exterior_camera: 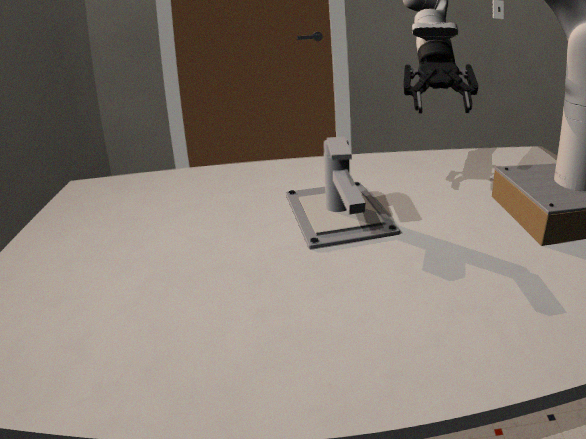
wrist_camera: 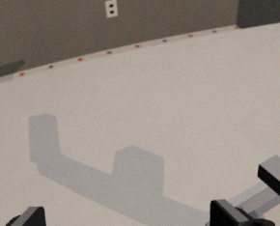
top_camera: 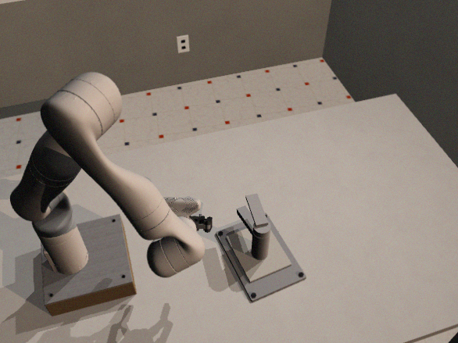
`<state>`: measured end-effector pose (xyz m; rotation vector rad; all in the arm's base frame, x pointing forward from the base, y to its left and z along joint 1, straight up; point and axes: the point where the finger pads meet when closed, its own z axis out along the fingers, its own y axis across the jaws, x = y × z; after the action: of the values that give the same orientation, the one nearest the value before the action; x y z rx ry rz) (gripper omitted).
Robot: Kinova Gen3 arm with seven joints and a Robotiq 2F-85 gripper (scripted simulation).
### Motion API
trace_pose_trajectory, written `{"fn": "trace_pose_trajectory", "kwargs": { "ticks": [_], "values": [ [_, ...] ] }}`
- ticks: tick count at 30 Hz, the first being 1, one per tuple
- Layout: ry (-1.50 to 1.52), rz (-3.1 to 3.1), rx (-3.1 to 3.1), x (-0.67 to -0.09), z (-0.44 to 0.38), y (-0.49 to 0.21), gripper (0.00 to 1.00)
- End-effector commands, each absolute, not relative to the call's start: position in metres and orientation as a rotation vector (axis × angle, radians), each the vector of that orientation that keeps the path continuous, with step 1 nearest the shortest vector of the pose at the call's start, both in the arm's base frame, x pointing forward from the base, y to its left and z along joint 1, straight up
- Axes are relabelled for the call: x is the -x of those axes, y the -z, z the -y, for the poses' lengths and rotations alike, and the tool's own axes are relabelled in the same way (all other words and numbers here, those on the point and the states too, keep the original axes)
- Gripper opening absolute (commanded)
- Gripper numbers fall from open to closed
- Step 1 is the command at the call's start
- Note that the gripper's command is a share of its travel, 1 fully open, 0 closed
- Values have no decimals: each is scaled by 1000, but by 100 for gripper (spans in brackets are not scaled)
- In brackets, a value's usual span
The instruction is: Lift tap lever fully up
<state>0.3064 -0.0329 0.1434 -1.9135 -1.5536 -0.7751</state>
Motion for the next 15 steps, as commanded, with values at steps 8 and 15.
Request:
{"fn": "trace_pose_trajectory", "kwargs": {
  "ticks": [8, 15],
  "values": [
    [510, 1855, 2014, -381, 9, -155, 100],
    [406, 1951, 2060, -410, 1, -159, 100]
  ]
}}
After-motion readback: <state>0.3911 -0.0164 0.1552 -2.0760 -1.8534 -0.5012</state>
